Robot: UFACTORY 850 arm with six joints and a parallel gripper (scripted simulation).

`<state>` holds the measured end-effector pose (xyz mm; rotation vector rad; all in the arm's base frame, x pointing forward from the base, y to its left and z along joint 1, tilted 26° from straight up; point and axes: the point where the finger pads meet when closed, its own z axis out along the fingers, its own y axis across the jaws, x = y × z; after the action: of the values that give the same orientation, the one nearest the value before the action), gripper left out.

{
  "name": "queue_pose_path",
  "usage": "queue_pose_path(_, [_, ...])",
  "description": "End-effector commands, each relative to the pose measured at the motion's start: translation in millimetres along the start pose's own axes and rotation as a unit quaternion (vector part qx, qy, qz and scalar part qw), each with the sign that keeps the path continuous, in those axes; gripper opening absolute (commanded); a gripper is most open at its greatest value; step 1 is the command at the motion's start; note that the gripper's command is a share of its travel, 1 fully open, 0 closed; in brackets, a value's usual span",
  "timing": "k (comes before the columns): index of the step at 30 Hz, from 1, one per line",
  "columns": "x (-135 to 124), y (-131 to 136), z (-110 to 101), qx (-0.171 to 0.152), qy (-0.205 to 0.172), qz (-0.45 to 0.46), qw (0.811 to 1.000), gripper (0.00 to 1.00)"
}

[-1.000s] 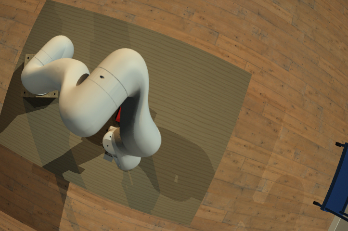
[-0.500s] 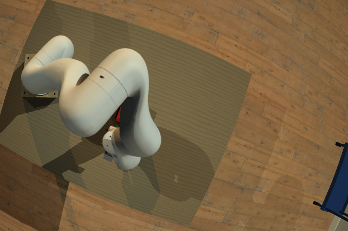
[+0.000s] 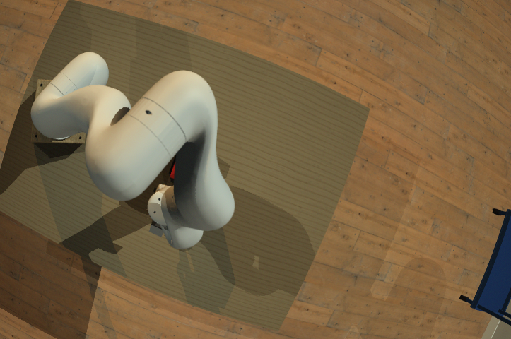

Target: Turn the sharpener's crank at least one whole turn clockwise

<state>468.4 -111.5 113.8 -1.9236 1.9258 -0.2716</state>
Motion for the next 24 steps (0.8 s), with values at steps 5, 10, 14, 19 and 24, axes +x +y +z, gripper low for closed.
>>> queue_pose_path(5, [0.2,12.8,-5.5,0.001,0.0,0.0,1.0,0.0])
queue_pose_path(10, [0.2,27.4,-18.1,0.001,0.0,0.0,1.0,0.0])
queue_pose_path(14, [0.2,33.4,-28.0,0.001,0.0,0.0,1.0,0.0])
queue_pose_path(19, [0.2,35.6,-33.8,0.001,0.0,0.0,1.0,0.0])
queue_pose_path(24, [0.2,37.4,-41.7,0.001,0.0,0.0,1.0,0.0])
